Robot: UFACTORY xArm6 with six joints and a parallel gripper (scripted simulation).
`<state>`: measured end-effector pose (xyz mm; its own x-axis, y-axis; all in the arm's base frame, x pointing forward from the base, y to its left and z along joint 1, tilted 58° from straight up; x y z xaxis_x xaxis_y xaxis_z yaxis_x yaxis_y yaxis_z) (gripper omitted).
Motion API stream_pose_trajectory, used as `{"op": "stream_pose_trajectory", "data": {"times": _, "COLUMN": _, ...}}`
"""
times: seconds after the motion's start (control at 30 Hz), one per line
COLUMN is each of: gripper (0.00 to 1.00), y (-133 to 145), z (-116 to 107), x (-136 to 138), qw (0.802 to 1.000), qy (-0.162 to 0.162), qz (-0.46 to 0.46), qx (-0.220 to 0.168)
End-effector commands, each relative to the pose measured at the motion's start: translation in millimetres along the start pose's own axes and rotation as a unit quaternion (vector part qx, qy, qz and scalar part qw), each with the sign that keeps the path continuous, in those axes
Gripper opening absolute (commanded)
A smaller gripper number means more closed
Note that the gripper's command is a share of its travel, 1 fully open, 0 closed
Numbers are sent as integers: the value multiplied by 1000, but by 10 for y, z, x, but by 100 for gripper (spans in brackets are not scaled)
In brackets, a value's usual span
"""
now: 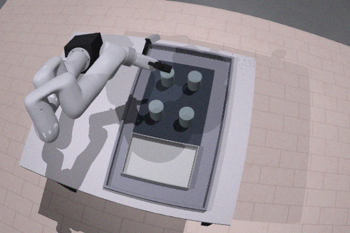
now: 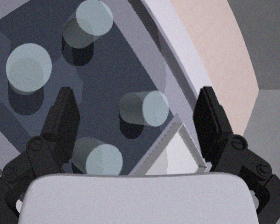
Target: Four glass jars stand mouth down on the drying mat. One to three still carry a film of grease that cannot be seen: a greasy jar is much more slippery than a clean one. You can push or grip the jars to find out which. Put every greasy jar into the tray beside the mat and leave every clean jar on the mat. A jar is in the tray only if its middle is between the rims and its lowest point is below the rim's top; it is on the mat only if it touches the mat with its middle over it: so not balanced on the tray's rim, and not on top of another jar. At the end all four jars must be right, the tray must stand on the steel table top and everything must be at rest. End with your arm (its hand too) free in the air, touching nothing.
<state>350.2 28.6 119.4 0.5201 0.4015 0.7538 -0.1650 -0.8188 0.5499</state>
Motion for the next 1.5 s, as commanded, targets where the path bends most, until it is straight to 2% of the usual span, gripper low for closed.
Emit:
{"op": "stream_pose_trajectory", "data": {"times": 0.0, "gripper": 100, "y": -51, "z": 40, "x": 79, "qw": 998, "qy": -22, "qz": 50, "qx": -40}}
{"op": "stream_pose_trajectory", "data": {"times": 0.23, "gripper": 100, "y": -51, "z": 40, "x": 79, "qw": 998, "qy": -22, "qz": 50, "qx": -40}}
{"op": "stream_pose_trajectory", "data": {"times": 0.27, "gripper": 100, "y": -99, "z": 89, "x": 157, "qw": 990, "qy": -47, "qz": 103, "qx": -84}}
{"op": "stream_pose_trajectory", "data": {"times": 0.5, "gripper": 100, "y": -99, "z": 89, "x": 157, "qw": 990, "qy": -47, "qz": 103, "qx": -84}}
{"op": "stream_pose_trajectory", "data": {"times": 0.53, "gripper": 100, "y": -140, "z": 143, "x": 243, "qw": 977, "qy": -70, "qz": 155, "qx": -125}}
{"op": "stream_pose_trajectory", "data": {"times": 0.83, "gripper": 100, "y": -140, "z": 143, "x": 243, "qw": 977, "qy": -70, "qz": 155, "qx": -125}}
{"op": "stream_pose_trajectory", "data": {"times": 0.87, "gripper": 100, "y": -174, "z": 206, "x": 329, "qw": 959, "qy": -94, "qz": 207, "qx": -169}}
{"op": "stream_pose_trajectory", "data": {"times": 1.17, "gripper": 100, "y": -174, "z": 206, "x": 329, "qw": 959, "qy": -94, "qz": 207, "qx": -169}}
{"op": "stream_pose_trajectory", "data": {"times": 1.2, "gripper": 100, "y": -200, "z": 277, "x": 418, "qw": 935, "qy": -118, "qz": 258, "qx": -211}}
{"op": "stream_pose_trajectory", "data": {"times": 1.43, "gripper": 100, "y": -200, "z": 277, "x": 418, "qw": 935, "qy": -118, "qz": 258, "qx": -211}}
{"op": "stream_pose_trajectory", "data": {"times": 1.47, "gripper": 100, "y": -218, "z": 351, "x": 514, "qw": 907, "qy": -140, "qz": 307, "qx": -251}}
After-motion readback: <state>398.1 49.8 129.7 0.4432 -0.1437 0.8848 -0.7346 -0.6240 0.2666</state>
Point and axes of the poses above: the point where the finger pads meet when closed, its own z axis out along the fingers, its own x axis across the jaws, y = z × x, the point moved 7 cm from there along -z, back along the fingers, and after that the axes turned 15 degrees about -z, right-handed, at the moved point
